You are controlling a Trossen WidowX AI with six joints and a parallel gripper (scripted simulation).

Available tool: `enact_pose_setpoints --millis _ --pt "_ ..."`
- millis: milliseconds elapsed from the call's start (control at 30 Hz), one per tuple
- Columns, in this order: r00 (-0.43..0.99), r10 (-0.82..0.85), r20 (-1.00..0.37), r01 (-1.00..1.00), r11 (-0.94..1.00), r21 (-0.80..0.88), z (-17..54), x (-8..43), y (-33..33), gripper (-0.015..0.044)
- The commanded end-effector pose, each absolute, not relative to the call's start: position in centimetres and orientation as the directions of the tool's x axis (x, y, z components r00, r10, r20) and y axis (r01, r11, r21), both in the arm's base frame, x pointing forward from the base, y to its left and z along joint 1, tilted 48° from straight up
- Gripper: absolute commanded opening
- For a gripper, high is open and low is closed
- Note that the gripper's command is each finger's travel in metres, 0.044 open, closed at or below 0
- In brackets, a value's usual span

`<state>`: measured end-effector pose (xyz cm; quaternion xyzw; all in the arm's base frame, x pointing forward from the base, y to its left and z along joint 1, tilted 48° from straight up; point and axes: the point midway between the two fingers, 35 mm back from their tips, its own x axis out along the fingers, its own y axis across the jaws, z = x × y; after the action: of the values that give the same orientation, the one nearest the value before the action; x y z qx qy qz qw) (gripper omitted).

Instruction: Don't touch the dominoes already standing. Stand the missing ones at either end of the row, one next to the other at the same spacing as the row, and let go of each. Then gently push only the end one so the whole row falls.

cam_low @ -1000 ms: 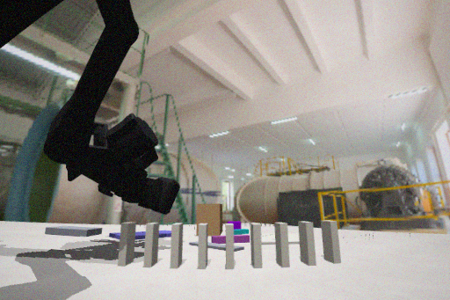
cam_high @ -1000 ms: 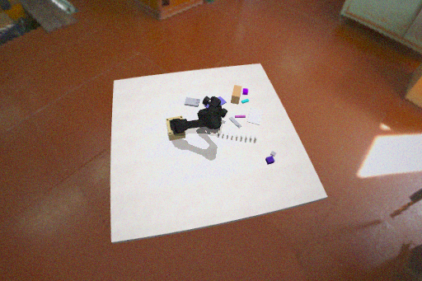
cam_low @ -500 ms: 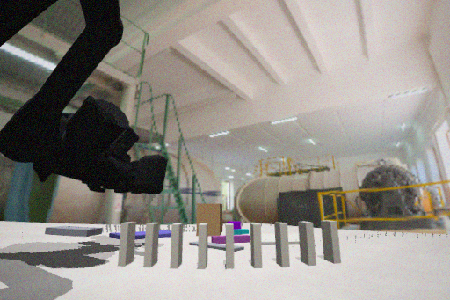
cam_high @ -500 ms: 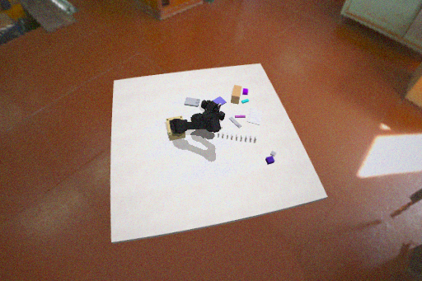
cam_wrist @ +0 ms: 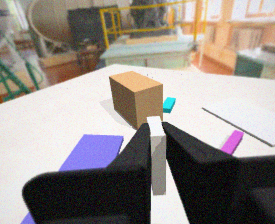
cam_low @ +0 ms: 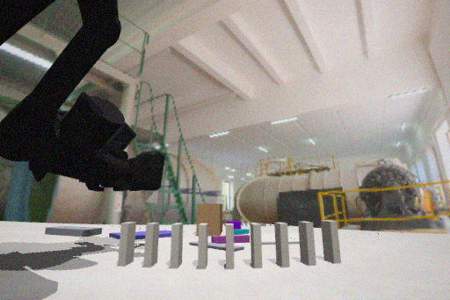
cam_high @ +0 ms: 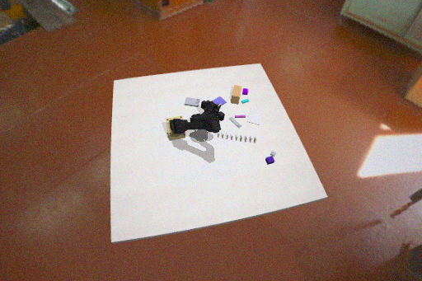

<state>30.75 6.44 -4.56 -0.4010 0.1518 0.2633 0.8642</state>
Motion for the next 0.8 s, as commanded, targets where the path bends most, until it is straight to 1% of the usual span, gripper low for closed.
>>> enact_pose_setpoints --millis 0,767 --pt "0.815 0.336 -0.471 -0.577 0.536 -0.616 -4.5 30.7 6.5 0.0026" --pt "0.794 0.349 -0.498 -0.606 0.526 -0.597 -9.7 31.8 1.3 0.0026"
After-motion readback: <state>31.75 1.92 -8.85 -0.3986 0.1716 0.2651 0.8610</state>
